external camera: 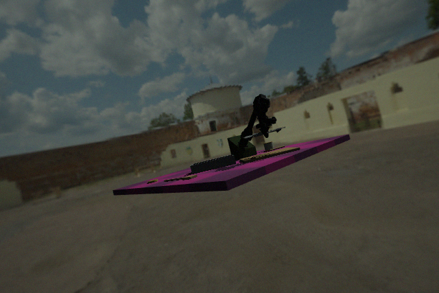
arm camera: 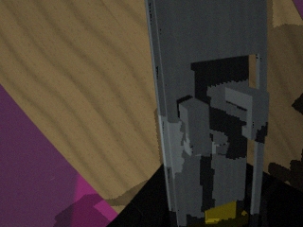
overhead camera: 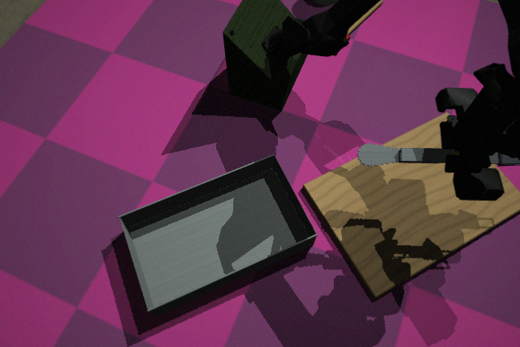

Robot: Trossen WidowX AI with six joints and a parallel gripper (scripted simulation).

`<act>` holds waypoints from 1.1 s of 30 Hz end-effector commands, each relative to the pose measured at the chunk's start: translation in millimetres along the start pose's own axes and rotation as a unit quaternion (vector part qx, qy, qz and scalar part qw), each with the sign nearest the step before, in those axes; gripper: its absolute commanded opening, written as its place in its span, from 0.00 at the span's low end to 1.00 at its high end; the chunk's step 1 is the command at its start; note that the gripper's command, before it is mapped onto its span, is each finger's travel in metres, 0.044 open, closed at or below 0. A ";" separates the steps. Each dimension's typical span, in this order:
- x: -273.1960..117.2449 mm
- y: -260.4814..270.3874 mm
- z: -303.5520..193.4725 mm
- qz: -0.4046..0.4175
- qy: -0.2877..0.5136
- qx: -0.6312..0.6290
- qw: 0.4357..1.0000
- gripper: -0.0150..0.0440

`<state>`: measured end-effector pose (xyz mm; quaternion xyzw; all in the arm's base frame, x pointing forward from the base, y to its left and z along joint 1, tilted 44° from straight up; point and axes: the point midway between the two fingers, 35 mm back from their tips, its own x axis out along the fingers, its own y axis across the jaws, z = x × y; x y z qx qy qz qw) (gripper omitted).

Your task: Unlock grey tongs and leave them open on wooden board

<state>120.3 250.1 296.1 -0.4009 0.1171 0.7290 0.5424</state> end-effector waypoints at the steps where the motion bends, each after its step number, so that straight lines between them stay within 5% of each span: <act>1: 6.2 -1.4 -0.4 -0.003 0.001 0.002 1.000 0.00; 33: 58.4 1.7 1.0 -0.003 -0.002 0.004 1.000 0.00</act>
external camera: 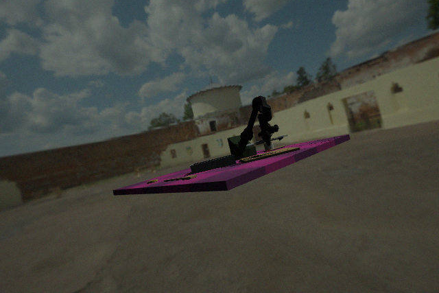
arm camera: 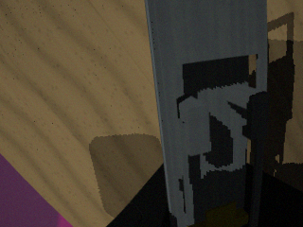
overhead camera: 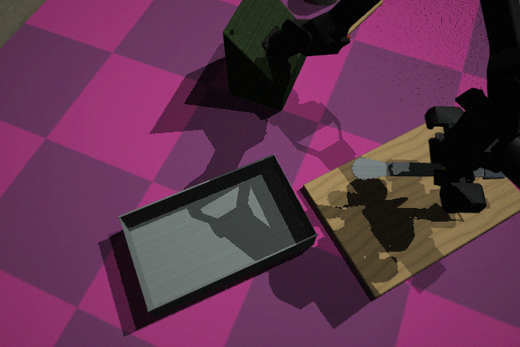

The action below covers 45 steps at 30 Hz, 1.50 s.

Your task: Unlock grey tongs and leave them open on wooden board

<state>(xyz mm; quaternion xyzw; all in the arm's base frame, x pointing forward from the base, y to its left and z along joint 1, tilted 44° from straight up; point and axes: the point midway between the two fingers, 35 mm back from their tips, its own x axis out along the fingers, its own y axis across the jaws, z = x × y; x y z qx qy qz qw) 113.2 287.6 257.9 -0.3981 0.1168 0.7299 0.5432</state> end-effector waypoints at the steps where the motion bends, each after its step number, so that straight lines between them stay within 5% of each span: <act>1: 6.1 0.1 0.0 -0.003 0.000 0.002 1.000 0.00; 14: 19.7 3.1 0.6 -0.003 -0.002 0.003 1.000 0.00; 36: 19.2 4.3 0.6 0.001 -0.002 0.001 1.000 0.98; 45: 5.2 -2.7 24.6 -0.001 -0.002 0.002 1.000 1.00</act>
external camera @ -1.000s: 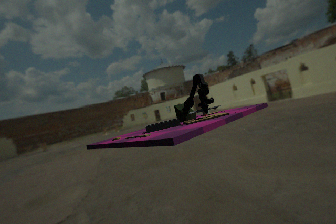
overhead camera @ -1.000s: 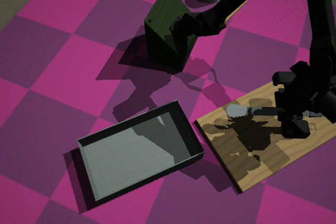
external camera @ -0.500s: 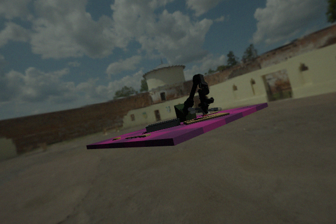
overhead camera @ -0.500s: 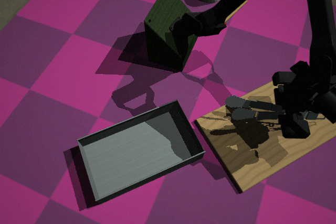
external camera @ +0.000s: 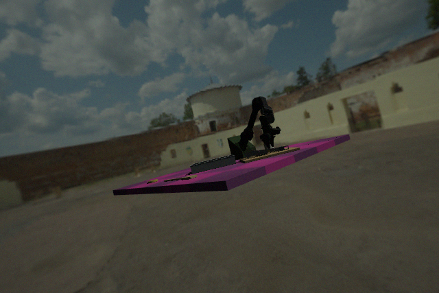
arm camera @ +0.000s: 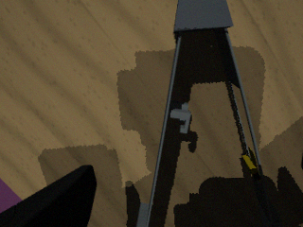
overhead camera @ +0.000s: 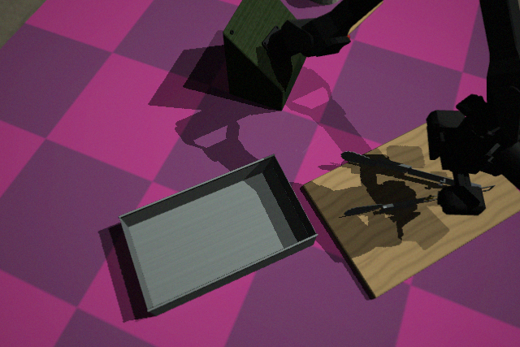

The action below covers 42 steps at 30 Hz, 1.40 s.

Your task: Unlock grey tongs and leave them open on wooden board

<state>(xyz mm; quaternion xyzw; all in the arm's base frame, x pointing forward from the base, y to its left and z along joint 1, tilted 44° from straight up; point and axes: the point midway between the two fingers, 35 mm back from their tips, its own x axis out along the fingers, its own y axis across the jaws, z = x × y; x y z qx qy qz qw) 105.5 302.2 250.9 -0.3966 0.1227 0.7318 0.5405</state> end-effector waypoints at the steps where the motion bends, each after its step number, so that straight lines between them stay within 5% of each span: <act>1: -15.8 -7.5 25.0 -0.007 -0.004 -0.002 1.000 1.00; 20: -112.2 1.1 139.0 -0.011 -0.010 -0.001 1.000 1.00; 30: -151.3 3.8 138.8 -0.043 -0.043 -0.002 0.998 1.00; 42: -151.3 3.8 138.8 -0.043 -0.043 -0.002 0.998 1.00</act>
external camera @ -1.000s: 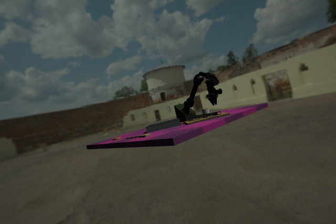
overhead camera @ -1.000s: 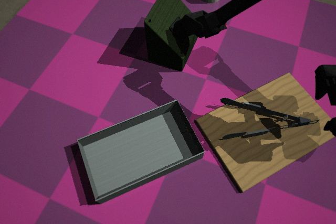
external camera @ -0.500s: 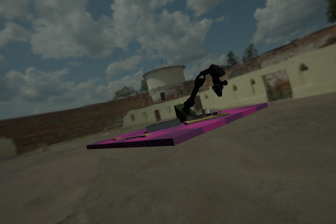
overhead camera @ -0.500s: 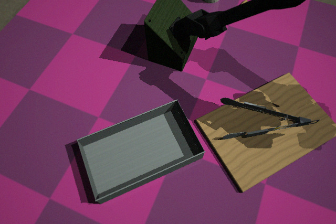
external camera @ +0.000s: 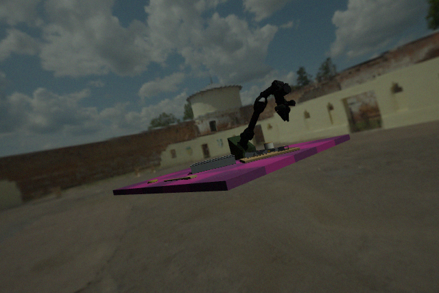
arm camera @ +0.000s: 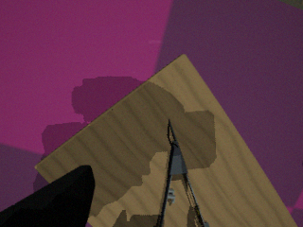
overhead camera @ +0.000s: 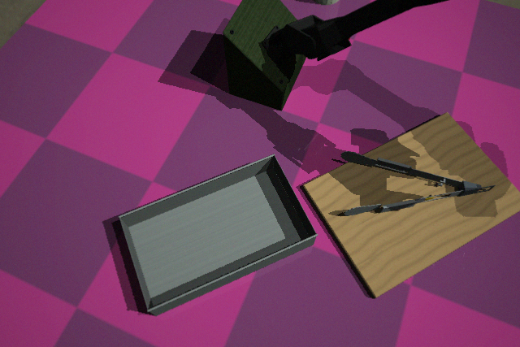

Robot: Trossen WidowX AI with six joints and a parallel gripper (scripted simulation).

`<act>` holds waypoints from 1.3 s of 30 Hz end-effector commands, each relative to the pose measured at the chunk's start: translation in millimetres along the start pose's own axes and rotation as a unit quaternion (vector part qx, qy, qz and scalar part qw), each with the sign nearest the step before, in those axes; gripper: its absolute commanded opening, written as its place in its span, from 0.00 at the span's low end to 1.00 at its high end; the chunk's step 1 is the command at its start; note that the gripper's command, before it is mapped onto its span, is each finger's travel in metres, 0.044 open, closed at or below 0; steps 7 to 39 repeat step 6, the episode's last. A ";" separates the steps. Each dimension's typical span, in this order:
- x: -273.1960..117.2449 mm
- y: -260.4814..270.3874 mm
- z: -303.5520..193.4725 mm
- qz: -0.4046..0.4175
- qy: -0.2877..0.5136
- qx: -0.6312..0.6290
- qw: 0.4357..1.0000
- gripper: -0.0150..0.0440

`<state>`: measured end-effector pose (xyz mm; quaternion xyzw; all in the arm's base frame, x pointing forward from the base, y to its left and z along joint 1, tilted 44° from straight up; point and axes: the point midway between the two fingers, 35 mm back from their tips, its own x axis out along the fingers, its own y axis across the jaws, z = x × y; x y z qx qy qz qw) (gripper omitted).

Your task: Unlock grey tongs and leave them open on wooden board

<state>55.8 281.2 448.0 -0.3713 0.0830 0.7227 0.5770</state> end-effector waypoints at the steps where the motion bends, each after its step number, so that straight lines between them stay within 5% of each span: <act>1: -1.2 0.6 0.3 0.001 -0.002 -0.002 1.000 1.00; 39: -1.2 0.6 0.3 0.001 -0.002 -0.002 1.000 1.00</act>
